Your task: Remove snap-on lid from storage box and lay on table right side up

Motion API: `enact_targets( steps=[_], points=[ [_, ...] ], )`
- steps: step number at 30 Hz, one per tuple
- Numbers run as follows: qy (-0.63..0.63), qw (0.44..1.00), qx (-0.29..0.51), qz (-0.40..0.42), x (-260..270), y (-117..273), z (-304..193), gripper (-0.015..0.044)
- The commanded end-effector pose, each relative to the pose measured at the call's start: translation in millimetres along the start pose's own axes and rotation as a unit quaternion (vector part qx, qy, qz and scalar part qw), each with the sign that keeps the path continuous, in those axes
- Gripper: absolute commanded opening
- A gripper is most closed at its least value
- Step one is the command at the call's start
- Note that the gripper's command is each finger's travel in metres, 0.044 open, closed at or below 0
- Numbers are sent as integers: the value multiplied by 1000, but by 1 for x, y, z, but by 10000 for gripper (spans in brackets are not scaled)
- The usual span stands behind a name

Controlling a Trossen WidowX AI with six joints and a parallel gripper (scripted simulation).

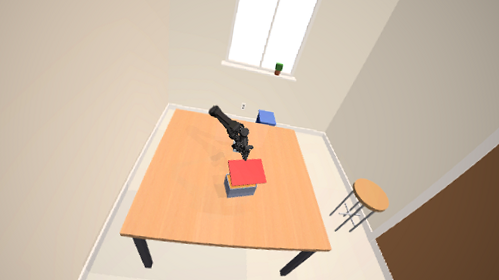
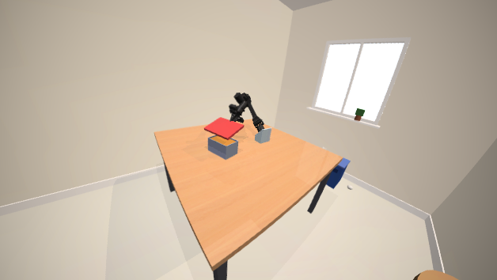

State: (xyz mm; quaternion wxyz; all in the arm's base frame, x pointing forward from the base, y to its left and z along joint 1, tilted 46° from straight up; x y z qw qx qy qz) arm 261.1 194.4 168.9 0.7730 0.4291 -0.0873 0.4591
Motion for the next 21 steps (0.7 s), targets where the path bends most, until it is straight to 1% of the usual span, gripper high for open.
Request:
enact_targets(
  steps=[1,21],
  points=[
    [-3,1000,0,6,0,2,-9,0],
    [-4,1000,1,6,-7,3,-48,0]
  ],
)
Point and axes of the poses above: the point midway between the two fingers, 35 mm back from their tips, its own y axis back along the fingers, its own x axis across the jaws, z = x × y, the point moved 9 cm from there along y, back along the fingers, and after that the axes turned 9 degrees about -y, right-handed, at the moved point
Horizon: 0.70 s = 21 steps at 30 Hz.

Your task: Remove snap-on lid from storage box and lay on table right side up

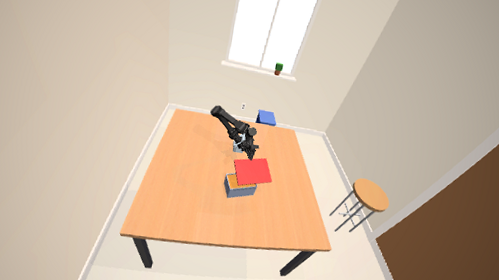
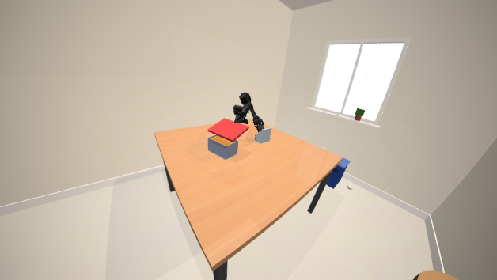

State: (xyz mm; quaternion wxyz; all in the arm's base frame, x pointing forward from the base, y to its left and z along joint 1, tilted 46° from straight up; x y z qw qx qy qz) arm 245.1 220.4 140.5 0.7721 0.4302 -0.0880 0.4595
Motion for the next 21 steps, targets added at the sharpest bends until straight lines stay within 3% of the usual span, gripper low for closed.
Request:
enact_targets(
  steps=[1,21],
  points=[
    [-3,1000,0,5,0,2,-9,0],
    [-4,1000,1,5,-7,4,-48,0]
  ],
)
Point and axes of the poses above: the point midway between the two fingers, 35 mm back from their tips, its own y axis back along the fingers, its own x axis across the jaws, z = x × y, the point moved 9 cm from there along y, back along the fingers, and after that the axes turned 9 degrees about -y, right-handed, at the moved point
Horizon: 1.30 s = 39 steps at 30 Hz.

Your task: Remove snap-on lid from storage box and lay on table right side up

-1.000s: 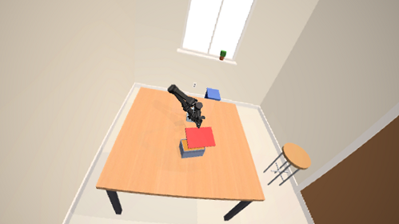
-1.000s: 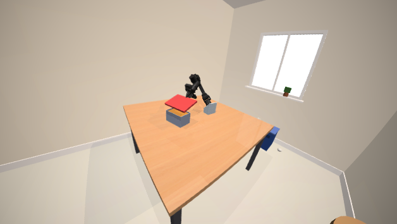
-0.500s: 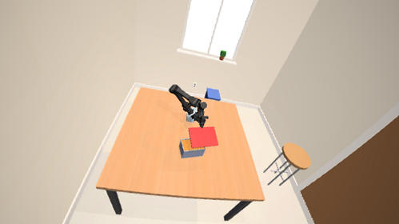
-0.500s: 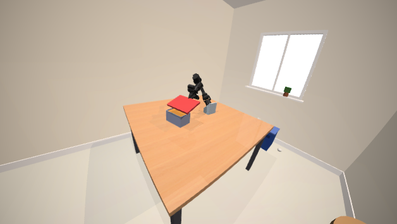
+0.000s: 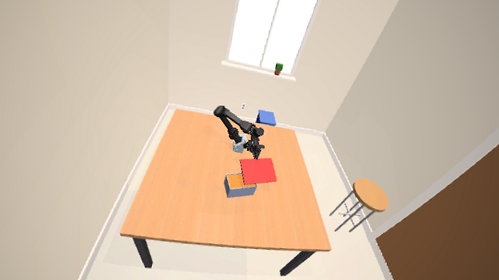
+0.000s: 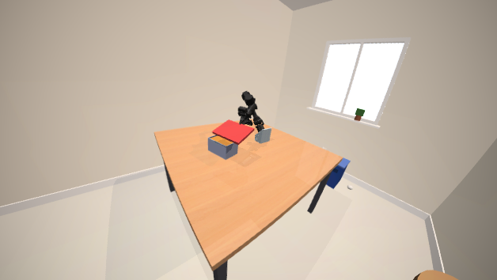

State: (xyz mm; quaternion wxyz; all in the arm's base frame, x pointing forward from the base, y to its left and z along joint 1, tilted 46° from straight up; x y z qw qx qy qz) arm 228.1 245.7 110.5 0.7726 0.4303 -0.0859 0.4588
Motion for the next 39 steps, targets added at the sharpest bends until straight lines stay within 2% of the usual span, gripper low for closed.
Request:
enact_targets(
  steps=[1,39],
  points=[
    [-5,1000,0,7,2,3,-9,0],
    [-7,1000,2,7,-11,6,-83,0]
  ],
)
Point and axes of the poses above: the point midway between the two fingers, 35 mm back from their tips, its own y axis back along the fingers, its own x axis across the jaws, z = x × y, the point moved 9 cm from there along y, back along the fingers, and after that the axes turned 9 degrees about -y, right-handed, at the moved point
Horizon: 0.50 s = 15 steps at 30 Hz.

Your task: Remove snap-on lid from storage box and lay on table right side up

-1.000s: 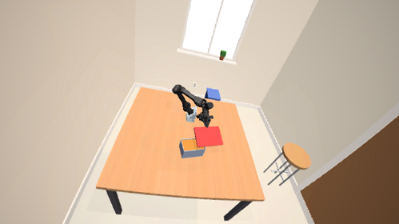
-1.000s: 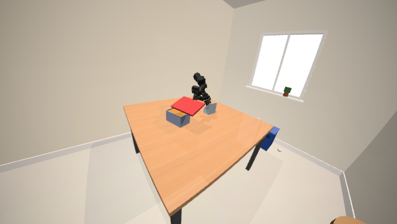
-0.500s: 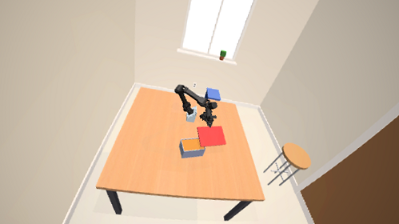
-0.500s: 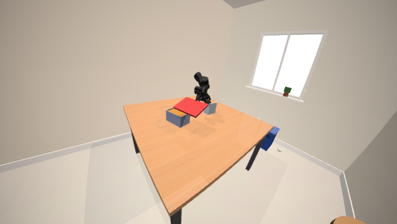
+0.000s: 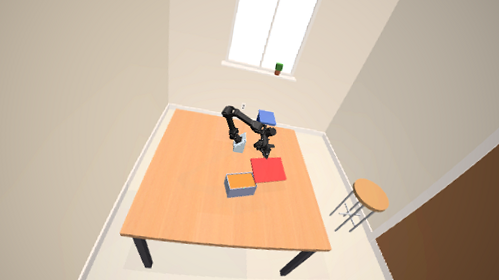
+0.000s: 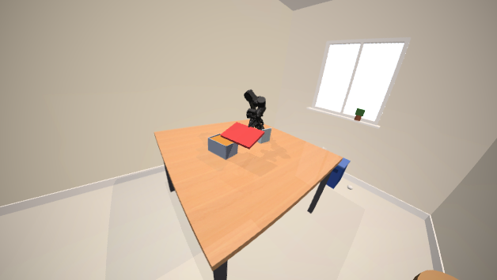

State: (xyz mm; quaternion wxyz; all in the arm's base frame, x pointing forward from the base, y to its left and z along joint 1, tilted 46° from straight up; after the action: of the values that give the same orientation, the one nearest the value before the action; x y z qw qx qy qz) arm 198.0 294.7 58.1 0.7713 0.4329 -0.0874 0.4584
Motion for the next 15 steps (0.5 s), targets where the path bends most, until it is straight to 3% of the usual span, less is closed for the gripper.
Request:
enact_targets(
  steps=[1,15],
  points=[
    [-5,1000,0,6,2,3,-9,0],
    [-5,1000,1,6,-3,4,-36,0]
  ],
)
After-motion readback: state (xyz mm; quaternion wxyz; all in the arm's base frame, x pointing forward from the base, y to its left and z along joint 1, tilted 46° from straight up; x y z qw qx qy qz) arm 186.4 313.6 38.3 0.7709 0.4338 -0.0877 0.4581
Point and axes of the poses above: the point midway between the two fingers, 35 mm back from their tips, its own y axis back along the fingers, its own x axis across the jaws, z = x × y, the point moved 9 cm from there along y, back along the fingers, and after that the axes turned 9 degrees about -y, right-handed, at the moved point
